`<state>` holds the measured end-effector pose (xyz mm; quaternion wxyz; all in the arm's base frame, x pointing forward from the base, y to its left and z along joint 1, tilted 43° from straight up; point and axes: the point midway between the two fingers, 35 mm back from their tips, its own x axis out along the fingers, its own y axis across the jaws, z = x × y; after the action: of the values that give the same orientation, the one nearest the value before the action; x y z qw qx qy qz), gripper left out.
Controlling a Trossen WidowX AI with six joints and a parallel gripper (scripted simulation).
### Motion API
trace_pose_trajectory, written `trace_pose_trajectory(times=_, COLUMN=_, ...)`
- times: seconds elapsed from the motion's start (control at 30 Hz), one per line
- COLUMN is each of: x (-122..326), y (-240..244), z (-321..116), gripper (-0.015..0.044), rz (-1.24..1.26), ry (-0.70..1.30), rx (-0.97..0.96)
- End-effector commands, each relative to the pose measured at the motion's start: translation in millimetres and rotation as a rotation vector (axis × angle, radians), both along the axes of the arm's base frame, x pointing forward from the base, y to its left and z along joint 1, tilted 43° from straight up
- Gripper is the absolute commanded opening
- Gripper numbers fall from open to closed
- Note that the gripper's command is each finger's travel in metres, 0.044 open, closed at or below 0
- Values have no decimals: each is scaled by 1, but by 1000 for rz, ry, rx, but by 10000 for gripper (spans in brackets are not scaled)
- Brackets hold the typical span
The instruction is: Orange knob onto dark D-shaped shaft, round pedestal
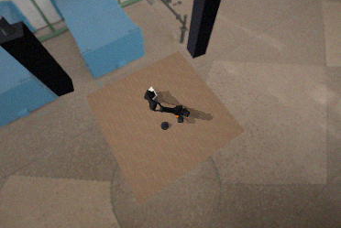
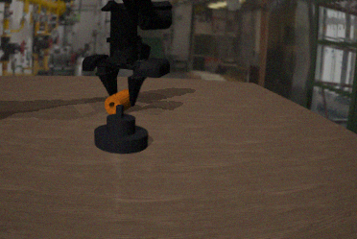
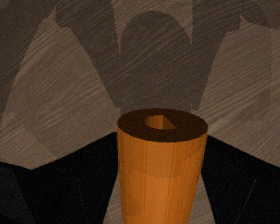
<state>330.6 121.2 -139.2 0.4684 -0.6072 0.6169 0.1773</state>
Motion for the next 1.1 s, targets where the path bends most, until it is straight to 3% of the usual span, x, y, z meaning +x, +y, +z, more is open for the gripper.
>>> trace_pose_trajectory(times=0.0, x=-3, y=-1, z=5, gripper=179, rz=25, ry=-10, rx=63)
trace_pose_trajectory(times=1.07, x=-15, y=-15, z=27, gripper=179, rz=184, ry=-95, rx=477)
